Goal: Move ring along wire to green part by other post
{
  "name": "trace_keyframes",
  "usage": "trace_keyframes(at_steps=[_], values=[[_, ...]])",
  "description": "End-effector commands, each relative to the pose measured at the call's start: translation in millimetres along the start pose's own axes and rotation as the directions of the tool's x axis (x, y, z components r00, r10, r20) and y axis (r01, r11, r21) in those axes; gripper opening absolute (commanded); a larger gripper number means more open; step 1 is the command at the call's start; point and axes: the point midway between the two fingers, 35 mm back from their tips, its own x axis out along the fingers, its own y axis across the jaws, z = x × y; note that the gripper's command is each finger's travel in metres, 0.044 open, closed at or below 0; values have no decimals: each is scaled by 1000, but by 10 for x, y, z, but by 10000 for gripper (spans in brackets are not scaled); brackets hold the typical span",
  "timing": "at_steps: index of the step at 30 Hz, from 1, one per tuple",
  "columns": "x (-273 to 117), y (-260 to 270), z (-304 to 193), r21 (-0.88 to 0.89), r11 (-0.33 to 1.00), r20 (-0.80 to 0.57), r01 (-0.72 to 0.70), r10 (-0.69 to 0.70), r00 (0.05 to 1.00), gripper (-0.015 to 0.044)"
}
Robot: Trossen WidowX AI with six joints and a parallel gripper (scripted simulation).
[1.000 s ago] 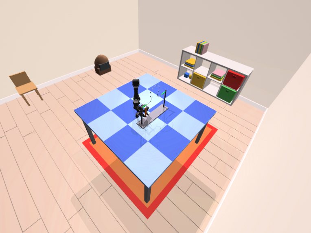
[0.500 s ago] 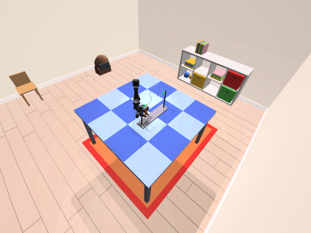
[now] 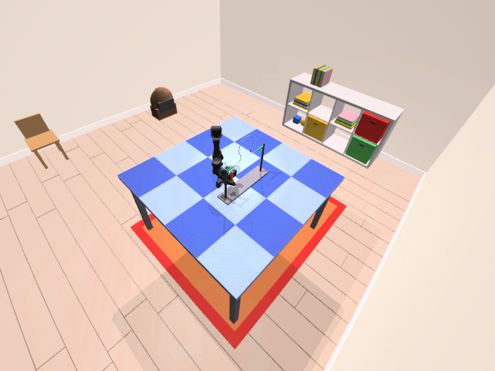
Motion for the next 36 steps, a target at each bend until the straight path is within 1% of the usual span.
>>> trace_keyframes(at_steps=[1, 12, 36], values=[[0, 0, 0, -1, 1000, 0, 0, 0, 1000, -150], [-11, -26, 147, -1, 1000, 0, 4, -4, 1000, -150], [-10, 58, 151, 1, 1000, 2, 5, -5, 1000, -150]])
